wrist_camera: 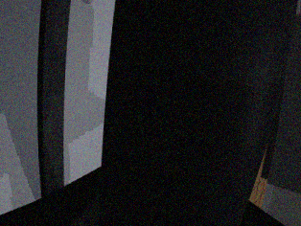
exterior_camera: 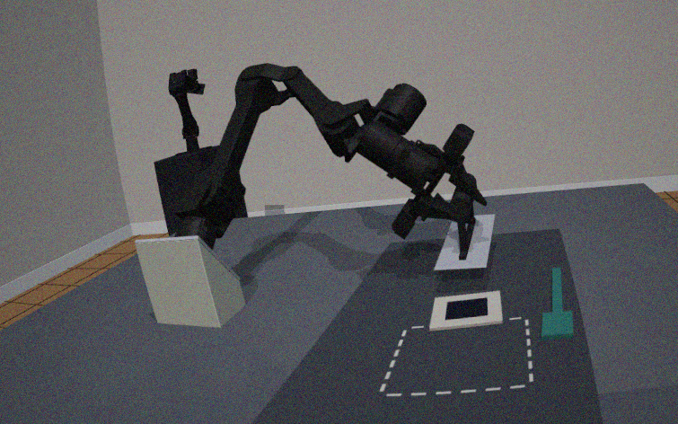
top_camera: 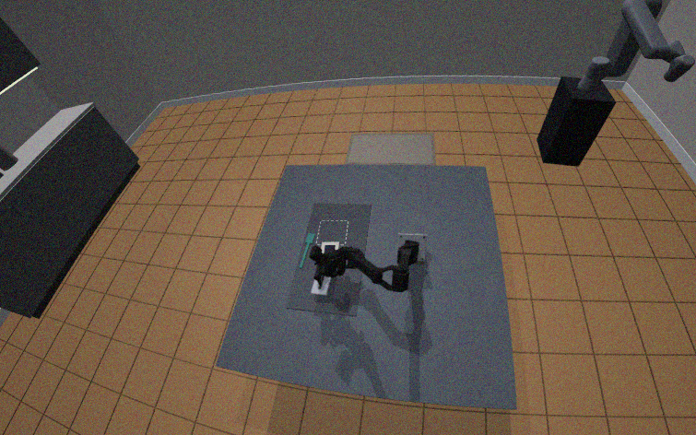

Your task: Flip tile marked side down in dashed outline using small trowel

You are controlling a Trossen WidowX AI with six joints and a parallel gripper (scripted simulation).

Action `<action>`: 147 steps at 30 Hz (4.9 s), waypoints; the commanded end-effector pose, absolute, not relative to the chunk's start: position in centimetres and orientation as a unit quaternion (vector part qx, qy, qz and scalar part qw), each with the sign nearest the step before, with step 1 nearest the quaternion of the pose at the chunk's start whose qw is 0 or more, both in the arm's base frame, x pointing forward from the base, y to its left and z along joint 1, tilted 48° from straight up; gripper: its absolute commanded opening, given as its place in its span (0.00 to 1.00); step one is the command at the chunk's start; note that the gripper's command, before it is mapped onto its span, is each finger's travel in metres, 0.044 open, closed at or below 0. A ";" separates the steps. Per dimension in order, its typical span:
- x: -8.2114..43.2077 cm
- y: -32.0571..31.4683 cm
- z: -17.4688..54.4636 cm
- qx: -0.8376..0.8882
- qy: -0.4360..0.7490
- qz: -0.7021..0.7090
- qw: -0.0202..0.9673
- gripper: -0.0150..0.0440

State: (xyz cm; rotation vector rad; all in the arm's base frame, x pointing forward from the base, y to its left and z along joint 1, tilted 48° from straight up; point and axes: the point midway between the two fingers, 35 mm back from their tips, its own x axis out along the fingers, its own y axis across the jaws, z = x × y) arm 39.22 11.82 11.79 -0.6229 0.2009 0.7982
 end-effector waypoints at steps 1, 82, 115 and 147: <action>39.7 11.8 11.9 -0.304 0.060 0.390 0.867 0.25; 40.1 8.7 6.9 -0.352 0.073 0.382 0.851 0.25; 41.2 2.7 2.9 -0.354 0.074 0.382 0.851 0.25; 40.6 4.5 9.4 -0.353 0.074 0.382 0.851 0.25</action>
